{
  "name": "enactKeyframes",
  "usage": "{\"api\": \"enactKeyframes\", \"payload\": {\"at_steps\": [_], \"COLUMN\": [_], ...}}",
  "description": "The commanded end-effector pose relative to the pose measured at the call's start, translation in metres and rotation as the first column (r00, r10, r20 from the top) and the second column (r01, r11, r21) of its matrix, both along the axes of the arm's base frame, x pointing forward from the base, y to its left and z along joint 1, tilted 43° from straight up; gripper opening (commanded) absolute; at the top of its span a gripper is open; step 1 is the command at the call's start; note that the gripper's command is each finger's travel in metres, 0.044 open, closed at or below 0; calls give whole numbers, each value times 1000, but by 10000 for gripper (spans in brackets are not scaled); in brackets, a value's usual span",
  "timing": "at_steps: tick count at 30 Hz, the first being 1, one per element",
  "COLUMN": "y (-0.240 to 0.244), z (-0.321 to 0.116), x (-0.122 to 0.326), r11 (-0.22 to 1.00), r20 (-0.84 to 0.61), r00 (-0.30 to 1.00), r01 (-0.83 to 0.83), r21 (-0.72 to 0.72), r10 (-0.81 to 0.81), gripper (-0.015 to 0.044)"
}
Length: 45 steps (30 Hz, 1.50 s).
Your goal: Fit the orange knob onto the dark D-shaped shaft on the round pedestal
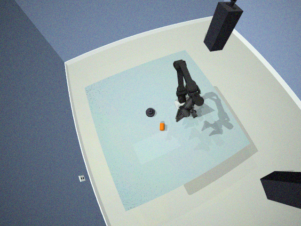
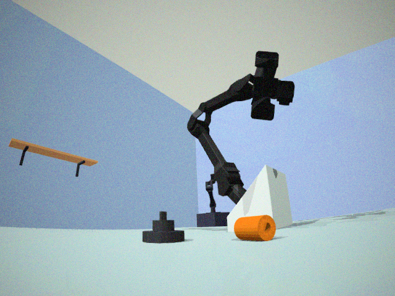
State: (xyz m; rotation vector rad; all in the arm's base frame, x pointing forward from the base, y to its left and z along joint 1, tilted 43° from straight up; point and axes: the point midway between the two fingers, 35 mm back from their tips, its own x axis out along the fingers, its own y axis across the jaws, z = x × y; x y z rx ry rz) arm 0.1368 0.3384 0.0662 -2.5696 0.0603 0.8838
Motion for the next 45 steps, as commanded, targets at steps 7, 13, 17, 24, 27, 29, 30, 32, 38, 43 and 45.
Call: {"api": "enactKeyframes", "payload": {"at_steps": [7, 13, 17, 24, 27, 29, 30, 32, 38, 43, 45], "y": [-102, -173, -176, -187, -191, -191, -192, -194, -200, -205, -207], "z": [-96, -142, -144, -159, -163, -164, -164, -167, -174, -180, -183], "x": [98, 109, 109, 116, 116, 116, 117, 117, 119, 119, 120], "r11": [618, 93, 67, 67, 67, 67, 67, 67, 67, 67, 67], "r20": [-210, -194, -190, -190, -189, -189, -189, -189, -189, -189, -189], "r00": [600, 80, 54, 54, 54, 54, 54, 54, 55, 55, 55], "r01": [786, 994, 996, 996, 996, 996, 996, 996, 996, 996, 996], "r21": [-22, -60, -60, -59, -59, -59, -59, -59, -59, -59, -59], "r10": [-772, -978, -980, -980, -980, -980, -980, -980, -980, -980, -981], "gripper": [440, 440, 440, 440, 440, 440, 440, 440, 440, 440, 440]}}
